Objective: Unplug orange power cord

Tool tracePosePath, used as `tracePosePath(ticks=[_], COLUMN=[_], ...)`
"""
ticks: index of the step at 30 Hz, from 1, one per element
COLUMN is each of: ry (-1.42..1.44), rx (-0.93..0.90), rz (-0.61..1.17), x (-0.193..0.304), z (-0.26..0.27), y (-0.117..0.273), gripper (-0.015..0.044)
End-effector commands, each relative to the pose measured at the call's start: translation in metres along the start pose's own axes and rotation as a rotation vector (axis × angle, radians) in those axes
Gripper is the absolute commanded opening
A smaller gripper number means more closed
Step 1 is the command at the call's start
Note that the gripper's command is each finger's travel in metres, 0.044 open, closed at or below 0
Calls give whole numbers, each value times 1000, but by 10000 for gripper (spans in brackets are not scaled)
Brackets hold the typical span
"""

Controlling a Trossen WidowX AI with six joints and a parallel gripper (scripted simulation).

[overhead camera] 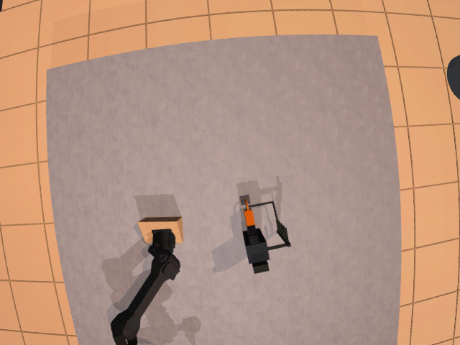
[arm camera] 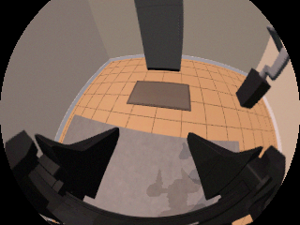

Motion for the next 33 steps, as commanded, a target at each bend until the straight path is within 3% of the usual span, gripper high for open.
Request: tracePosePath(ticks=[1,9,20,26,33], ry=[4,259,714,911,1184], rx=[-1,-83,-337,-550,-767], rz=[-1,-91,-256,-372,-397], x=[0,14,79,116,191], z=[1,77,207,255,301], y=[0,8,45,80,116], gripper=[374,164,160,160,160])
Point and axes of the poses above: the point midway between the two fingers, 35 mm back from their tips, its own y axis back along the fingers, its own z axis across the jaws, x = y × z, the point moved 10 cm from there along y, back along the fingers, and after that the axes turned 11 degrees about -y, right-handed, at the moved point
